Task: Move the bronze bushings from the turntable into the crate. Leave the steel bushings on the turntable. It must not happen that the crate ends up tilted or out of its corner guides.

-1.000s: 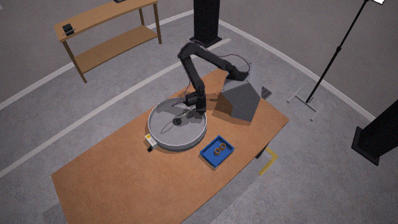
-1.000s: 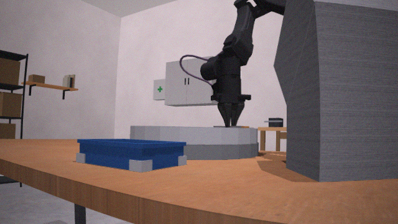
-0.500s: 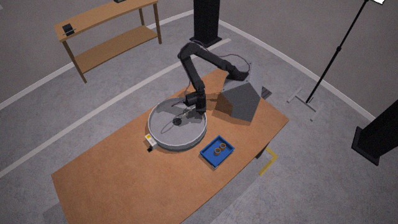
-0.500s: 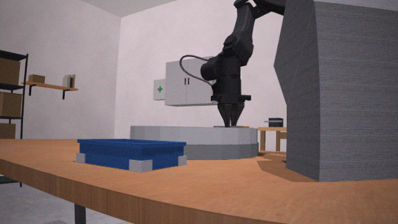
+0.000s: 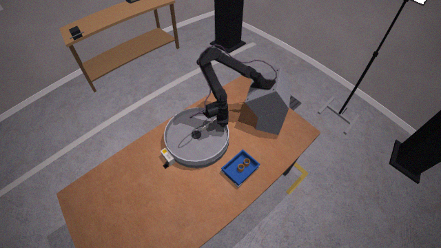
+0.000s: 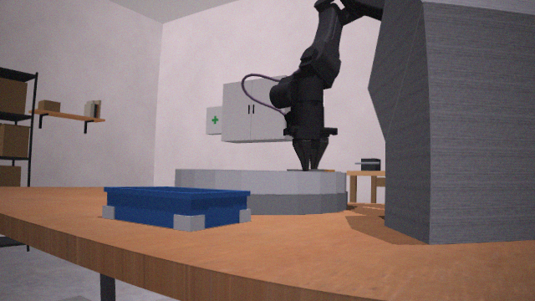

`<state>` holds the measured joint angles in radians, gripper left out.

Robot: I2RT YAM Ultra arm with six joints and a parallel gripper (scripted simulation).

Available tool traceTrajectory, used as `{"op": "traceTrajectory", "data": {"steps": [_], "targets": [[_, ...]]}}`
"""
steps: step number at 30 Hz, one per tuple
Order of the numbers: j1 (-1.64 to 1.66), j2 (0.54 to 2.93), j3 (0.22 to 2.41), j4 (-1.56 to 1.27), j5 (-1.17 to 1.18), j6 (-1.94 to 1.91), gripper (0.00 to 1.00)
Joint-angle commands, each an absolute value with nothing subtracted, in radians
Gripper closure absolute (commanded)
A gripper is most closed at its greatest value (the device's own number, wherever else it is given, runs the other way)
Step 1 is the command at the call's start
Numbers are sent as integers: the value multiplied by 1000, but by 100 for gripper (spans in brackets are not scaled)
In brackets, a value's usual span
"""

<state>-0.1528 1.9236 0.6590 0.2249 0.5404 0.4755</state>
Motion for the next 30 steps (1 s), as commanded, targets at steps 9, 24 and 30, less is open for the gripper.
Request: {"op": "traceTrajectory", "data": {"steps": [9, 24, 30], "targets": [[-142, 1928, 684, 224, 548, 471, 100], [-145, 1928, 655, 223, 548, 470, 100], [-145, 1928, 655, 223, 548, 470, 100]]}}
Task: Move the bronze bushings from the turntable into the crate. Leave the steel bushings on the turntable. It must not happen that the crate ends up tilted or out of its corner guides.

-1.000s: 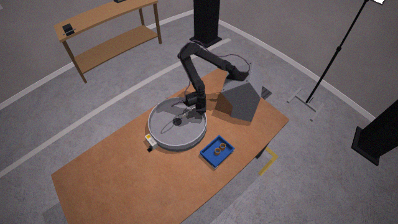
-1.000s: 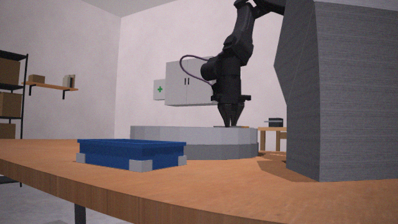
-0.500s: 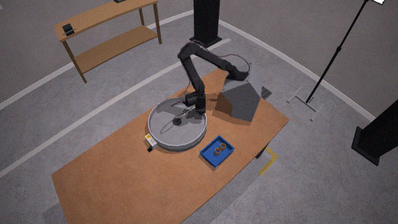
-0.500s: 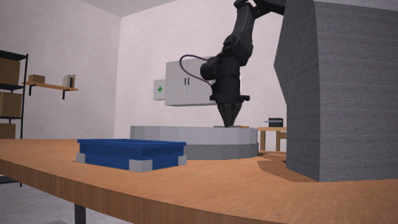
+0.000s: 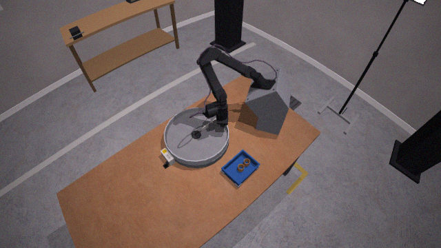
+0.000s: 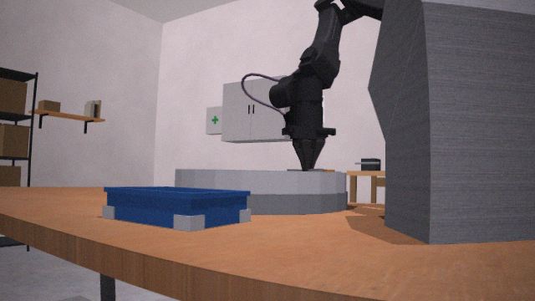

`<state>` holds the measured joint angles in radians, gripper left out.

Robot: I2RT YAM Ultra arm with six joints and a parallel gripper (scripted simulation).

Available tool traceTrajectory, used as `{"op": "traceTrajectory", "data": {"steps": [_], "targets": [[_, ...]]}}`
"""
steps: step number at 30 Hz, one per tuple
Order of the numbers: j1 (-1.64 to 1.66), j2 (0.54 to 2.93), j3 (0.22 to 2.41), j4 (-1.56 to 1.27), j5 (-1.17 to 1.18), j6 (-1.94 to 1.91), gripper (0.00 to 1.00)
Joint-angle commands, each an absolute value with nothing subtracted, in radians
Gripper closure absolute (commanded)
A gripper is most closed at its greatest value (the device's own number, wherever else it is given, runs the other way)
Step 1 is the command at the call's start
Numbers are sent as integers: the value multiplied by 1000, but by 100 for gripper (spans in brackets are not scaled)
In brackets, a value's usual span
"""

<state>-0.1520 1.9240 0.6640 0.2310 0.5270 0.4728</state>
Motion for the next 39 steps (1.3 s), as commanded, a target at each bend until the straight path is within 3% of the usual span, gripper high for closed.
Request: {"op": "traceTrajectory", "data": {"steps": [1, 23, 39], "targets": [[-145, 1928, 655, 223, 548, 470, 100], [-144, 1927, 655, 223, 548, 470, 100], [-54, 1726, 622, 45, 589, 559, 100]]}}
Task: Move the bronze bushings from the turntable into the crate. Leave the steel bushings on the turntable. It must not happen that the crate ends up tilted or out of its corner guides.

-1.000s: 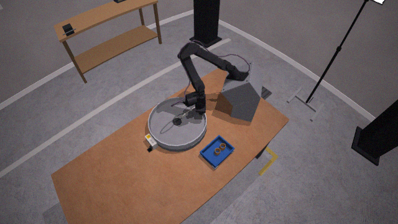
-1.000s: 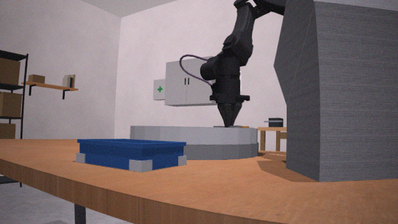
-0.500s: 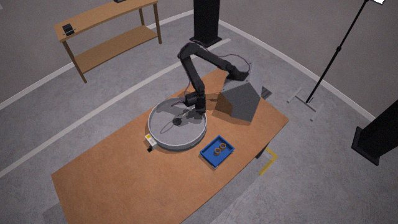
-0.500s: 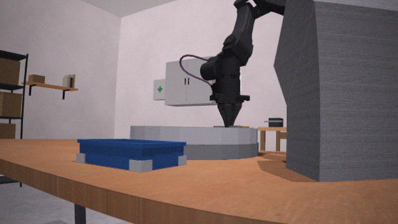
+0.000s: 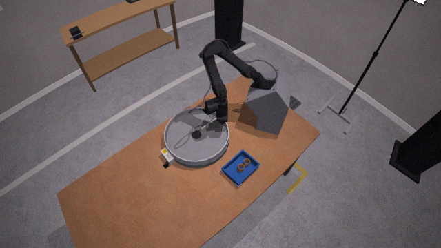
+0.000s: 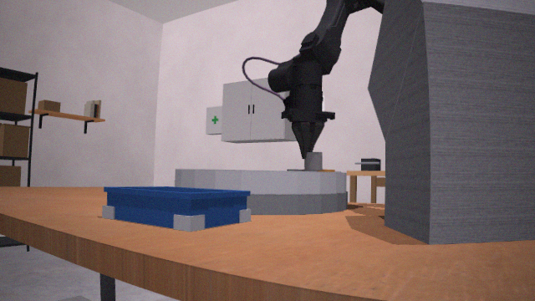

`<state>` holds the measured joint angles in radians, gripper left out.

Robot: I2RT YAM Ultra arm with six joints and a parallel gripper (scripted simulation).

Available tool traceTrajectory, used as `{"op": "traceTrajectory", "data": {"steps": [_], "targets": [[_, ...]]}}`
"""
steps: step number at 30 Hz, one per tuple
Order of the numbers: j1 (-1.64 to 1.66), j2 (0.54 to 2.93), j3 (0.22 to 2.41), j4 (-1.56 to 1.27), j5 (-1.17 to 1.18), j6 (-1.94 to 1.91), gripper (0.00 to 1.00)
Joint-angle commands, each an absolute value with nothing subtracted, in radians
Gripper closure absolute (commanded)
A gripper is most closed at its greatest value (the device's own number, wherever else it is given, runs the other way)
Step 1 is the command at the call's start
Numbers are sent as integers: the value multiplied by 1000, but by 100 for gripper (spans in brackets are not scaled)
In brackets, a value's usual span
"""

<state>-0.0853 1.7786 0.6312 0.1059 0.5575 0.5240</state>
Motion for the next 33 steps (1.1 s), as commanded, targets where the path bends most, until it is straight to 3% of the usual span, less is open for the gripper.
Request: {"op": "traceTrajectory", "data": {"steps": [1, 10, 33], "targets": [[-54, 1726, 622, 45, 589, 559, 100], [2, 1627, 634, -97, 615, 623, 100], [5, 1625, 639, -102, 616, 629, 100]]}}
